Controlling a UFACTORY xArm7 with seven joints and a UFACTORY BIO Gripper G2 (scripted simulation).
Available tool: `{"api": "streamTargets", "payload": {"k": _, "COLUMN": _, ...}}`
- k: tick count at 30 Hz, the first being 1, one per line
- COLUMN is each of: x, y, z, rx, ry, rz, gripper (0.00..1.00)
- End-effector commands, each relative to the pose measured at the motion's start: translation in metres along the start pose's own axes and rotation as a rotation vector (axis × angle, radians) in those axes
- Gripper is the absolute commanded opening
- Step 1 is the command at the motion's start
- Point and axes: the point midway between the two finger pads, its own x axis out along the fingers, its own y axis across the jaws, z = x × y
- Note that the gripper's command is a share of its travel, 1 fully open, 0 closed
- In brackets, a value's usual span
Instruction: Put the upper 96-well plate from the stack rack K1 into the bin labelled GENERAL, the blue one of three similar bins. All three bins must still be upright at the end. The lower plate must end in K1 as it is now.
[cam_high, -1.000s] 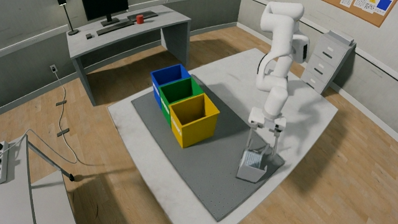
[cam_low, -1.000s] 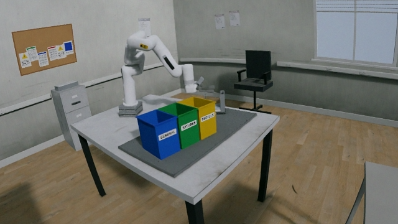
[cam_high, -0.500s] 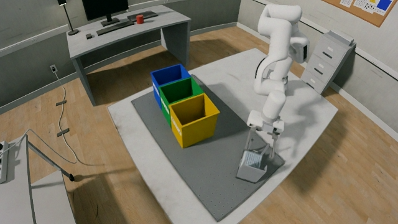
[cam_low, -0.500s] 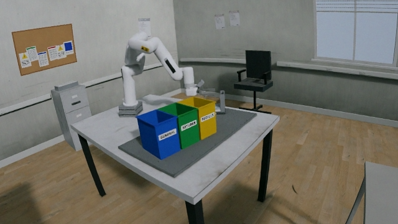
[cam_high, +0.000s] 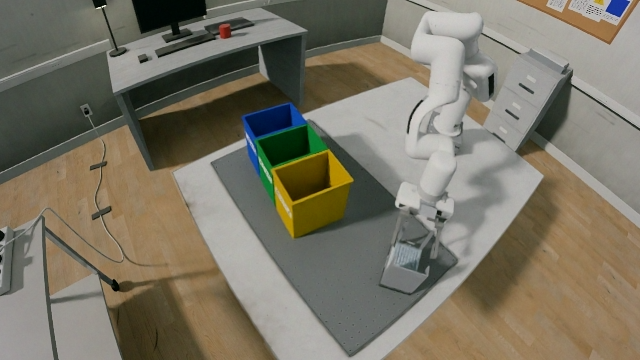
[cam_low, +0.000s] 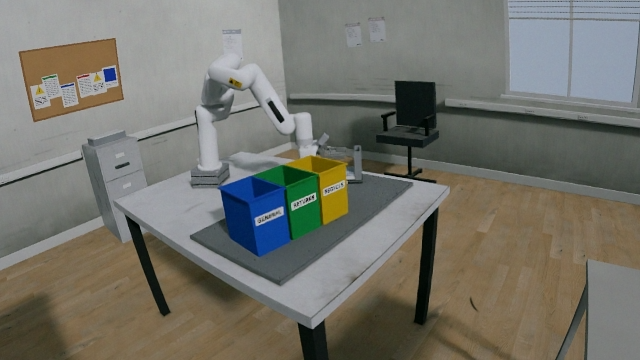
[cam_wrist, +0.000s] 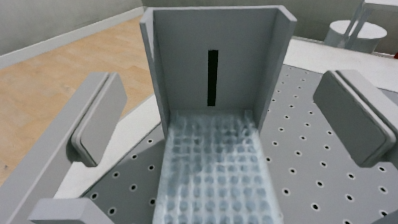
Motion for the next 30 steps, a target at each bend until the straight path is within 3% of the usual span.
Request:
{"api": "streamTargets", "payload": {"k": 1, "x": 0.001, "y": 0.0, "z": -0.008, "rx": -0.001, "ry": -0.004, "rz": 0.0, "gripper": 0.37}}
{"api": "streamTargets", "payload": {"k": 30, "x": 0.001, "y": 0.0, "z": -0.05, "rx": -0.001, "ry": -0.004, "rz": 0.0, "gripper": 0.37}}
